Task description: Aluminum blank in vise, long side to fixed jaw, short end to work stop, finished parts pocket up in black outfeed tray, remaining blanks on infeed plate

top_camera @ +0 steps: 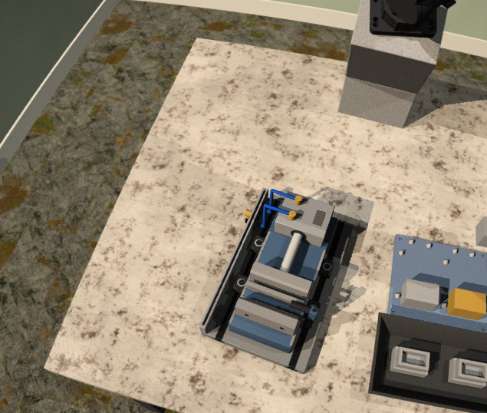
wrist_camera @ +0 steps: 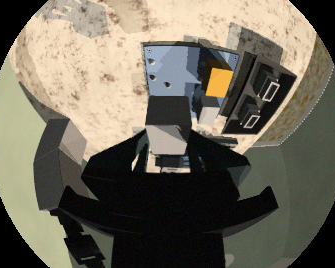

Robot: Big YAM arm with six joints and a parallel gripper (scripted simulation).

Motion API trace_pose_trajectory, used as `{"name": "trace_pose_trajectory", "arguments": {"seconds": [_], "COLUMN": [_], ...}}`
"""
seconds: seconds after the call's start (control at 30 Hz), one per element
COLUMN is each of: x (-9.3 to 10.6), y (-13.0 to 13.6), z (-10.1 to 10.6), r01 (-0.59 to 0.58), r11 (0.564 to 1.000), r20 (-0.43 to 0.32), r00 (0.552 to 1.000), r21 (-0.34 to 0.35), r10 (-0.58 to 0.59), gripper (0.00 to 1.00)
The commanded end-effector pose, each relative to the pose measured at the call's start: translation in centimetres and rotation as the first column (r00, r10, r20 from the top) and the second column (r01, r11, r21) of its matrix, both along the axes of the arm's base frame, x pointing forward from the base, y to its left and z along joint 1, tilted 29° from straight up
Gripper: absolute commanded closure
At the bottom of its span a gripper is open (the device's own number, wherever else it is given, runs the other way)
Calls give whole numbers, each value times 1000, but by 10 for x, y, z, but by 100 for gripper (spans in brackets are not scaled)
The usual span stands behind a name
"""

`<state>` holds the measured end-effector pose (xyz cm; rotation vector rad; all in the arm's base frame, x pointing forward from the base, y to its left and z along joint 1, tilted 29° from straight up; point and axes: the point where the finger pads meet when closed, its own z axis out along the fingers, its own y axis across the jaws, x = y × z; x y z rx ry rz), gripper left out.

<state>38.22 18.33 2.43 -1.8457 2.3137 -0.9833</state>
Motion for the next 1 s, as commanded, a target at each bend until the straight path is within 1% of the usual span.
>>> {"name": "trace_pose_trajectory", "arguments": {"seconds": [0.0, 0.27, 0.4, 0.83, 0.97], "x": [15, 22, 23, 34, 36], "y": [8, 4, 6, -1, 3], "z": [3, -6, -7, -36, -36], "r01": [-2, 2, -5, 2, -6], "r11": [1000, 1000, 1000, 1000, 1000], "r20": [26, 24, 28, 15, 23], "r00": [1000, 1000, 1000, 1000, 1000], "r21": [12, 10, 13, 4, 10], "r10": [2, -3, 4, -2, 6], "gripper": [100, 100, 100, 100, 100]}}
